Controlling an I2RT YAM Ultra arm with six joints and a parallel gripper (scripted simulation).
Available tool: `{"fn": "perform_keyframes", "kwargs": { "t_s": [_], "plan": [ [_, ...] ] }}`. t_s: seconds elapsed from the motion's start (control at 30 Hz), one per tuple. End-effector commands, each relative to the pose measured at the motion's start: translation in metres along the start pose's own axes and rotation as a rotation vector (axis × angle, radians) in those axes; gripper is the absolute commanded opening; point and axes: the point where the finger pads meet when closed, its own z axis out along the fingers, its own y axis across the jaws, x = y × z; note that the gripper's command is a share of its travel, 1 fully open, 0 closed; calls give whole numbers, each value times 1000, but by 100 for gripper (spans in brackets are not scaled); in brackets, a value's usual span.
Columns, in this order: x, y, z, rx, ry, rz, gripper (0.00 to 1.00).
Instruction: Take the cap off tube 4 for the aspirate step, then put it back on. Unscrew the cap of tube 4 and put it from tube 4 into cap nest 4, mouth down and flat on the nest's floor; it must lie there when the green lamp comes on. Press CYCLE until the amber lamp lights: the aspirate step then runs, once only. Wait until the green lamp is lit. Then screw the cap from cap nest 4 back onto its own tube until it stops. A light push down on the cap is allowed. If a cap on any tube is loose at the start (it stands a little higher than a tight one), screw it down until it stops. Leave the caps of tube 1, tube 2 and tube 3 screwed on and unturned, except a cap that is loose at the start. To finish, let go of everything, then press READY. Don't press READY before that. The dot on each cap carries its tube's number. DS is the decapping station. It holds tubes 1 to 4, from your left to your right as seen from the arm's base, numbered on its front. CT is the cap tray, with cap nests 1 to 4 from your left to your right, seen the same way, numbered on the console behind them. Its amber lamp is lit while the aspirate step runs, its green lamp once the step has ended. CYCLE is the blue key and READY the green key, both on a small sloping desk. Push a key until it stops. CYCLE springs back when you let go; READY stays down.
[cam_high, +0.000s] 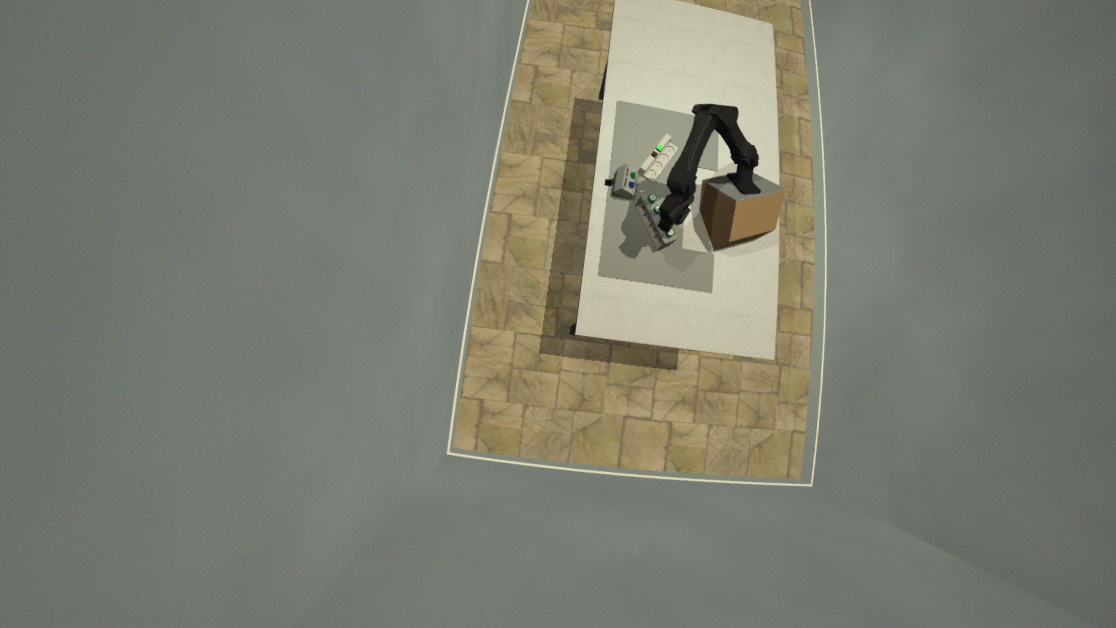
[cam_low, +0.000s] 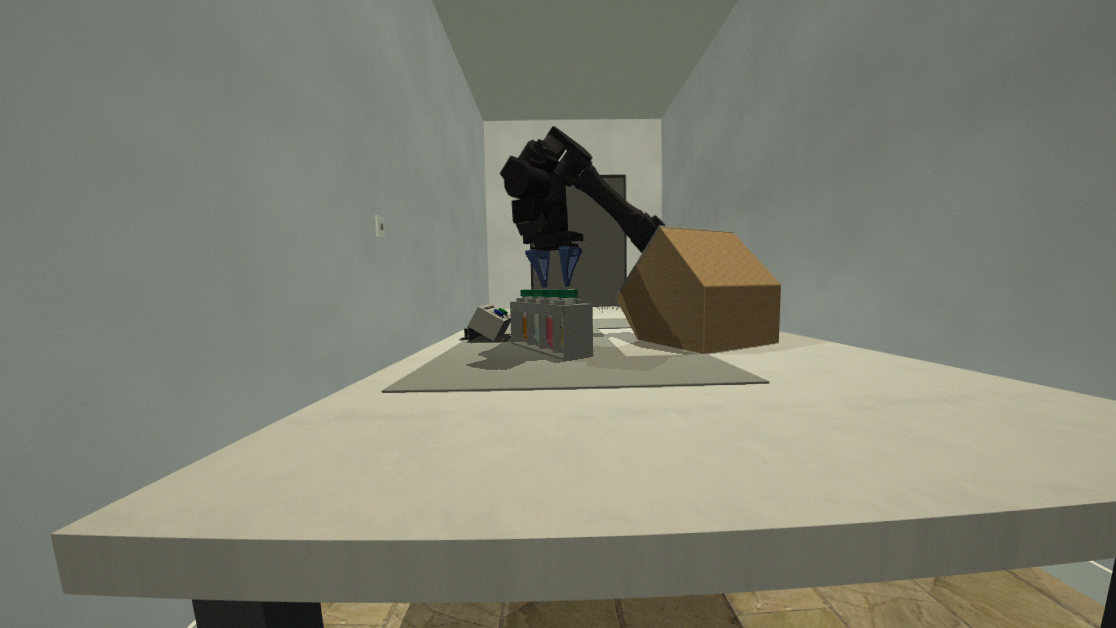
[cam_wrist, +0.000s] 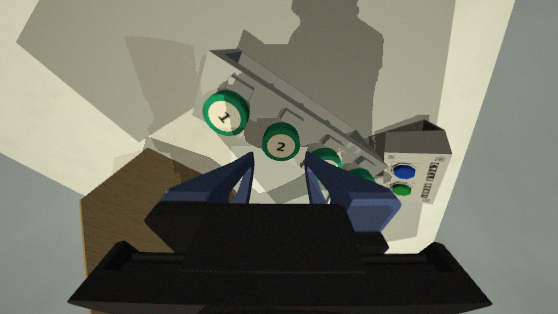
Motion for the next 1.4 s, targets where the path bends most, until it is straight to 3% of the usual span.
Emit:
{"fn": "perform_keyframes", "kwargs": {
  "t_s": [0.0, 0.03, 0.1, 0.23, 0.47, 0.67, 0.8, 0.83, 1.0, 1.37],
  "plan": [
    [-9, 6, 5, 24, -28, -29, 49],
    [-8, 3, 7, 22, -31, -20, 49],
    [-21, -9, -11, 37, -88, 16, 49],
    [-22, -10, -12, 37, -91, 18, 49],
    [-21, -6, -8, 31, -77, 6, 49],
    [-11, 1, 8, 23, -38, -15, 49],
    [-10, 4, 8, 25, -39, -22, 49],
    [-17, -3, 0, 29, -67, -2, 49],
    [-9, 2, 12, 21, -37, -16, 49],
    [-12, -2, 10, 19, -47, -2, 49]
  ]
}}
